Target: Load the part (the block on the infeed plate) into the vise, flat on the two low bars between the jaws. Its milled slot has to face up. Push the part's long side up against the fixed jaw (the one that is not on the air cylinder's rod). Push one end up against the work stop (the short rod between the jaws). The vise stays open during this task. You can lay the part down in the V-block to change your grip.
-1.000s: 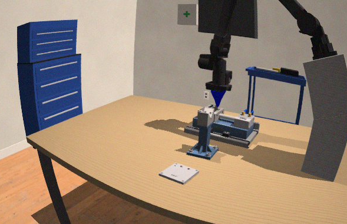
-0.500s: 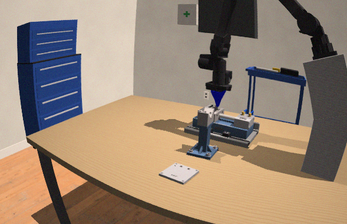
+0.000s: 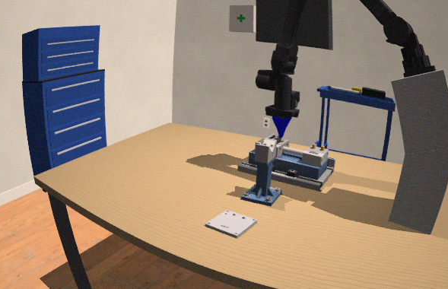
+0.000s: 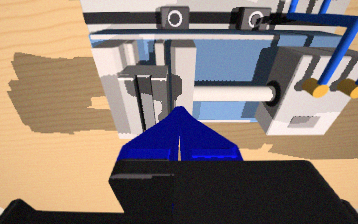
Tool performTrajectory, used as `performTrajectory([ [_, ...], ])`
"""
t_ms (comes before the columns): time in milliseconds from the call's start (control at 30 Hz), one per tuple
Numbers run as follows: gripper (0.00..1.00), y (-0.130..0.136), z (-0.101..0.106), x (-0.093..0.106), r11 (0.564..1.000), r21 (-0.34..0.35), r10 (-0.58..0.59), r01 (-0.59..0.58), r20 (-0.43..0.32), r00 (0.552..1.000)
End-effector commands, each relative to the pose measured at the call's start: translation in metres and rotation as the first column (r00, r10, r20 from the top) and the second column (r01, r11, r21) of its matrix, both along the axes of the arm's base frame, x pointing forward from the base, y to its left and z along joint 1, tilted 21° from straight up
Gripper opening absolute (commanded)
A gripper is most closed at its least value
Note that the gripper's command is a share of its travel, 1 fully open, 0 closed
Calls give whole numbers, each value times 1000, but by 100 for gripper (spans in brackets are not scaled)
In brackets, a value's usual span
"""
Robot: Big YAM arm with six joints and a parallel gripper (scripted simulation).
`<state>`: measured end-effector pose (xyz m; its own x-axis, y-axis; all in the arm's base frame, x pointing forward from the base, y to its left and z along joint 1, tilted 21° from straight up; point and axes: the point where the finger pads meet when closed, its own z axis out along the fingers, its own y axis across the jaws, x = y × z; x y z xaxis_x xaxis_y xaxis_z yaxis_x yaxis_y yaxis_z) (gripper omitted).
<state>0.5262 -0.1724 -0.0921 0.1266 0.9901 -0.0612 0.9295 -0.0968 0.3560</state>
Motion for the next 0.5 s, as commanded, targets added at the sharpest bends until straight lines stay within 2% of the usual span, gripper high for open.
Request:
performTrajectory([
  [0, 0, -4, 6, 0, 1000, -7, -2, 2, 20, 1000],
  [467, 0, -6, 10, 1, 1000, -10, -2, 3, 30, 1000],
])
